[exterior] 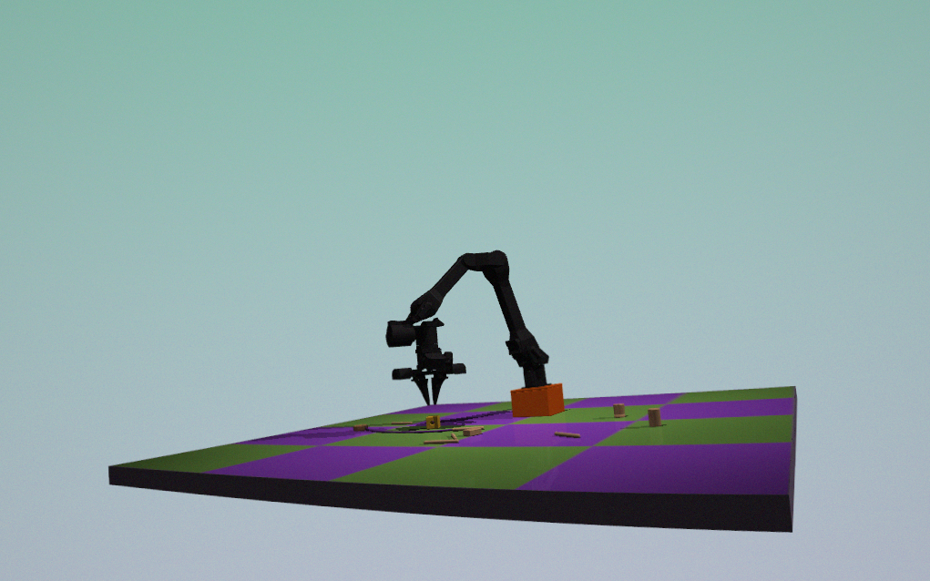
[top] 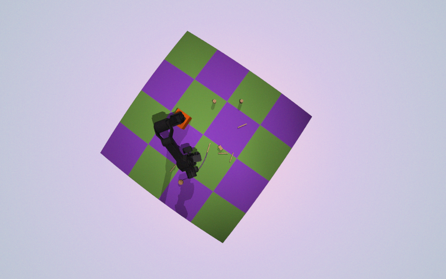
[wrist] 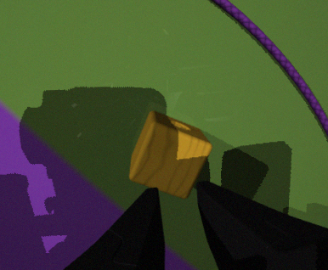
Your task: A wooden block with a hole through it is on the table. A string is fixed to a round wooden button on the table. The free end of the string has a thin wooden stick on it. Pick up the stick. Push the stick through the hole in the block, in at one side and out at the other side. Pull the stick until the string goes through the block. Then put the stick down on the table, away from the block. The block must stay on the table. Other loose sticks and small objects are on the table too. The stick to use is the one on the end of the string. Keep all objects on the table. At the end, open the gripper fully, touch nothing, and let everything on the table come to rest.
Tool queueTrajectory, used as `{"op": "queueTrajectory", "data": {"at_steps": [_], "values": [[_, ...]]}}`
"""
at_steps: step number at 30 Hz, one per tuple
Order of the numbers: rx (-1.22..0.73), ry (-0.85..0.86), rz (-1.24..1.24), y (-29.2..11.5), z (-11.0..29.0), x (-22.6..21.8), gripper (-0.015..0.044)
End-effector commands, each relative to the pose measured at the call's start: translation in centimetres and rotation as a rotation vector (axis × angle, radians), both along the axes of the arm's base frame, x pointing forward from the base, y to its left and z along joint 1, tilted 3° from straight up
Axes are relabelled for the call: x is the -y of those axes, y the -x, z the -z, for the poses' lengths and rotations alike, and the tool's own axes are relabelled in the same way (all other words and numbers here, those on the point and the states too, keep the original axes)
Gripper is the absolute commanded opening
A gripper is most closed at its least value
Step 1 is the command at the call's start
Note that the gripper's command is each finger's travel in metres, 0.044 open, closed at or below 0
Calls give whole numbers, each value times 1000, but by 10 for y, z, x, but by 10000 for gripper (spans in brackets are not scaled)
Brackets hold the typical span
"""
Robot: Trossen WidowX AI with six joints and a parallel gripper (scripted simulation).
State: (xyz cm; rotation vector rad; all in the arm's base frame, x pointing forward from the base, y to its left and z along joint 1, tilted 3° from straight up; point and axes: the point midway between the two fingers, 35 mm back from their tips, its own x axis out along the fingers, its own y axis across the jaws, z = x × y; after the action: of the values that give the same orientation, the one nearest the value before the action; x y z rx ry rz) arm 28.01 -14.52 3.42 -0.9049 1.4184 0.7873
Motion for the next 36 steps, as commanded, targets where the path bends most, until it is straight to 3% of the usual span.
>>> {"op": "queueTrajectory", "data": {"at_steps": [1,13,16,22,29,36], "values": [[0,0,0,0,0,0,0],[0,0,0,0,0,0,0],[-11,1,-175,-10,1,-19,79],[-52,11,-892,-38,5,-101,236],[-57,12,-970,-39,6,-110,420],[-57,12,-970,-39,6,-110,236]]}}
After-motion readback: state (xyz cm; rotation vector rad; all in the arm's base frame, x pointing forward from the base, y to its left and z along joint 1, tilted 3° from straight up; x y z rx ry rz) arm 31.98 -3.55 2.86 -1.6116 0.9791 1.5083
